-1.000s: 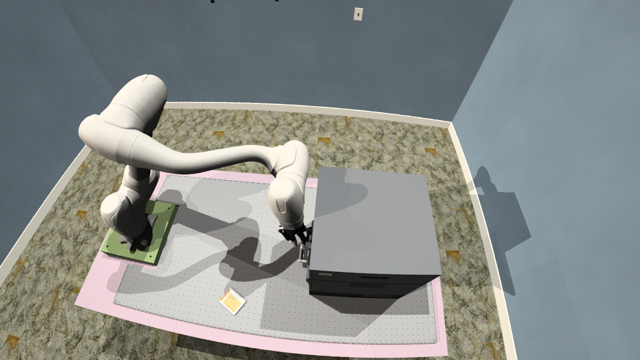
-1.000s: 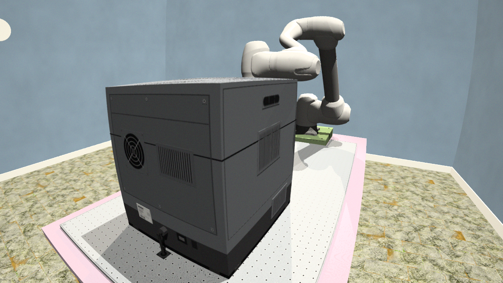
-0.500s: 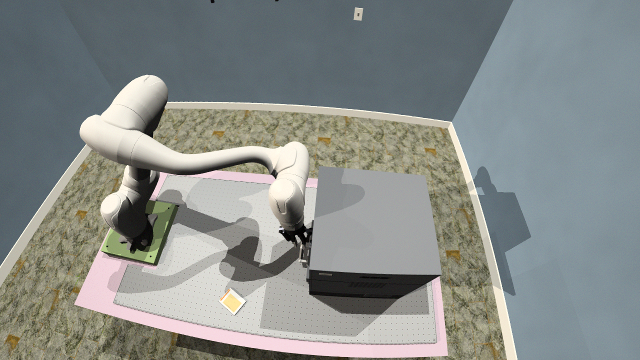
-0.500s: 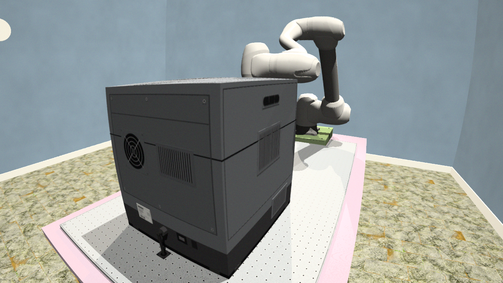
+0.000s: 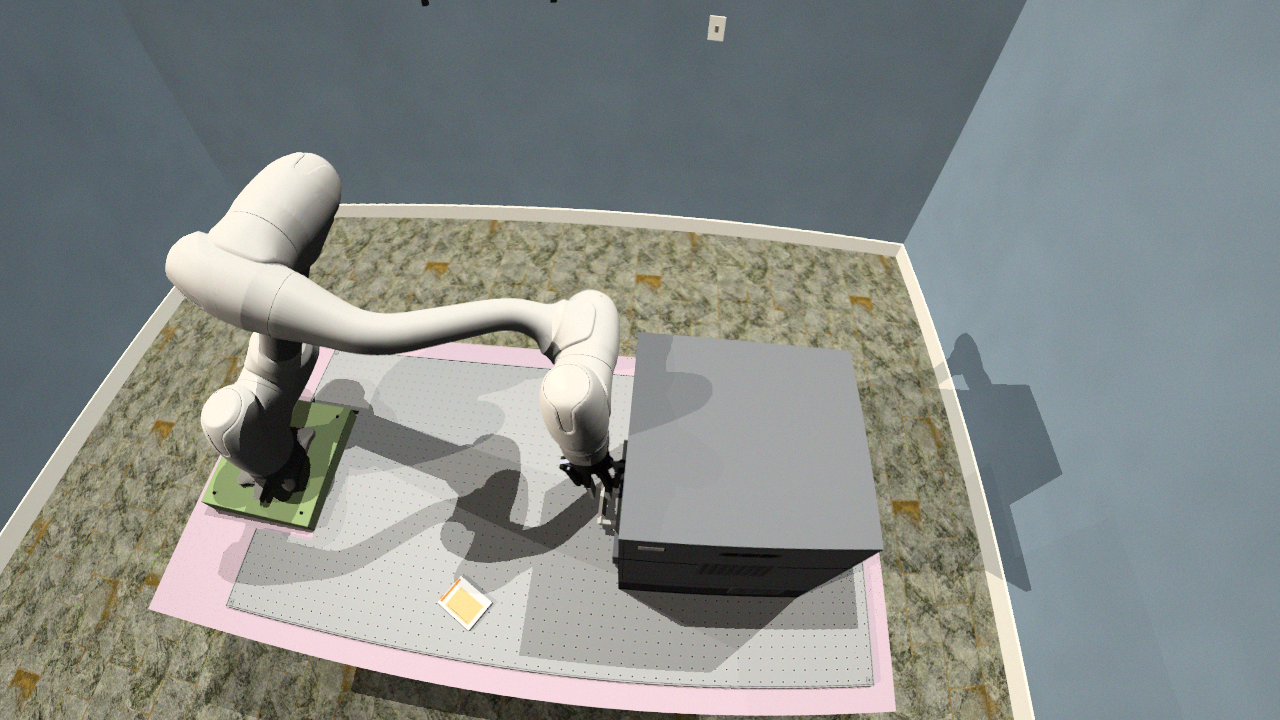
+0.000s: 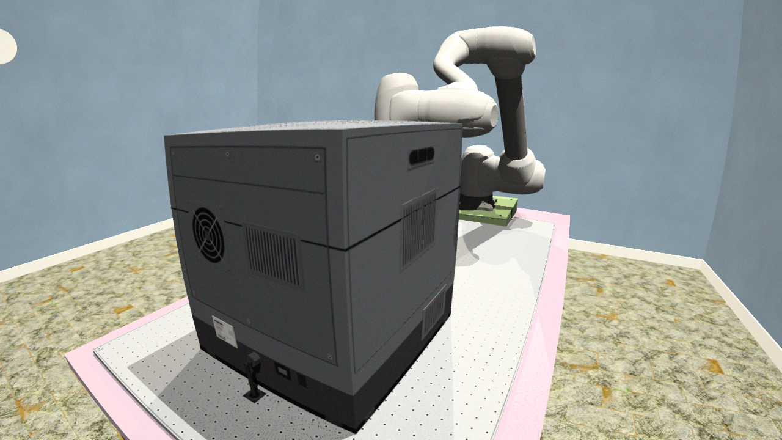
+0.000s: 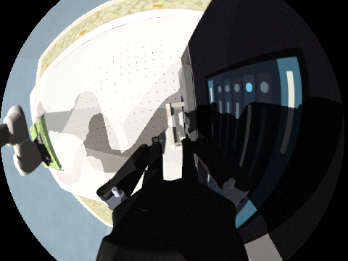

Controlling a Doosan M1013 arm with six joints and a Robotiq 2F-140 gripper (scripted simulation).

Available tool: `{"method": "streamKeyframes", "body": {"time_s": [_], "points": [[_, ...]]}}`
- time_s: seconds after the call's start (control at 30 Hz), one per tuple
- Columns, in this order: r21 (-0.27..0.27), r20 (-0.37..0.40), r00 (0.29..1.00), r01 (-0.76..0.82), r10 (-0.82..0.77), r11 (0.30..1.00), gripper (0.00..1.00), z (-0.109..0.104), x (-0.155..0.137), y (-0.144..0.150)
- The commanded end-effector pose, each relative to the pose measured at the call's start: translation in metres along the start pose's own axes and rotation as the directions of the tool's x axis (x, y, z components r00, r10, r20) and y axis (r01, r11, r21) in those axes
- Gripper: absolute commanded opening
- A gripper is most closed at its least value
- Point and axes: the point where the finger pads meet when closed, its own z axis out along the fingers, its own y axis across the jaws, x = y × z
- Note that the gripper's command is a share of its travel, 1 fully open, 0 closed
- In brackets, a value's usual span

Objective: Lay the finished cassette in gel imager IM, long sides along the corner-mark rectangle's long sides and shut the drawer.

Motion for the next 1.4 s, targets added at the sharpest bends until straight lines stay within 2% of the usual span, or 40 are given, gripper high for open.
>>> {"method": "streamKeyframes", "body": {"time_s": [0.0,1.1,1.37], "points": [[0.0,0.0,1.0,0.0,0.0,1.0,0.27,0.002,0.0,0.0],[0.0,0.0,1.0,0.0,0.0,1.0,0.27,0.042,0.0,0.0],[0.0,0.0,1.0,0.0,0.0,1.0,0.27,0.045,0.0,0.0]]}}
